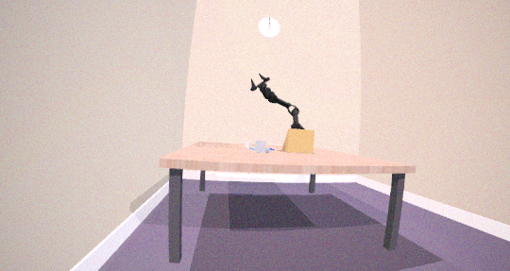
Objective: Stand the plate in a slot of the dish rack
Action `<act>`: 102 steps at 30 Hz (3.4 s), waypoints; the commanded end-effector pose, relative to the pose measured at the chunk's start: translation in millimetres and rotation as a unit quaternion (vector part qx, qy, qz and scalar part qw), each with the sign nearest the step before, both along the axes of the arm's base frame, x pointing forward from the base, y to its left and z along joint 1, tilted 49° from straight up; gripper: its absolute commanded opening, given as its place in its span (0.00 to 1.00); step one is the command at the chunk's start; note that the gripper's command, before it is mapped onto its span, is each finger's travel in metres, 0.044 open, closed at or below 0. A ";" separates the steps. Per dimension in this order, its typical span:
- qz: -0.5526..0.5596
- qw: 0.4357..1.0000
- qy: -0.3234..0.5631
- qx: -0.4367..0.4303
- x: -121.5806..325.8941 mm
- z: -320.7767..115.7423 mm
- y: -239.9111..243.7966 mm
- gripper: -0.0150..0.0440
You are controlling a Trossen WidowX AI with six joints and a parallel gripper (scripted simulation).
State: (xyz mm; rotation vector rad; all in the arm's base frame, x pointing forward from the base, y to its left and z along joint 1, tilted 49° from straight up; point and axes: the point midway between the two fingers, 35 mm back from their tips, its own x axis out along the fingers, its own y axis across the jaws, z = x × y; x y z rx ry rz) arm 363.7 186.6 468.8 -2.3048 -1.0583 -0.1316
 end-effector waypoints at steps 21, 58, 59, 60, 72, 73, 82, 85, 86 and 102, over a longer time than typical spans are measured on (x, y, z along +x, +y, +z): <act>-0.115 0.911 0.351 0.185 68.7 -120.1 -46.1 0.93; -0.430 0.529 0.548 0.485 57.2 -303.0 -161.4 0.93; -0.439 0.517 0.546 0.492 54.8 -307.1 -165.1 0.93; -0.448 0.505 0.543 0.498 52.3 -311.1 -168.8 0.93; -0.558 0.365 0.480 0.570 14.8 -353.3 -212.5 0.93; -0.567 0.355 0.472 0.575 11.2 -356.2 -216.0 0.93; -0.638 0.265 0.386 0.611 -24.4 -377.6 -246.3 0.93; -0.659 0.240 0.352 0.620 -36.9 -382.7 -255.7 0.93; -0.666 0.232 0.340 0.622 -41.3 -384.3 -258.8 0.93; -0.730 0.165 0.175 0.639 -94.4 -395.7 -290.3 0.93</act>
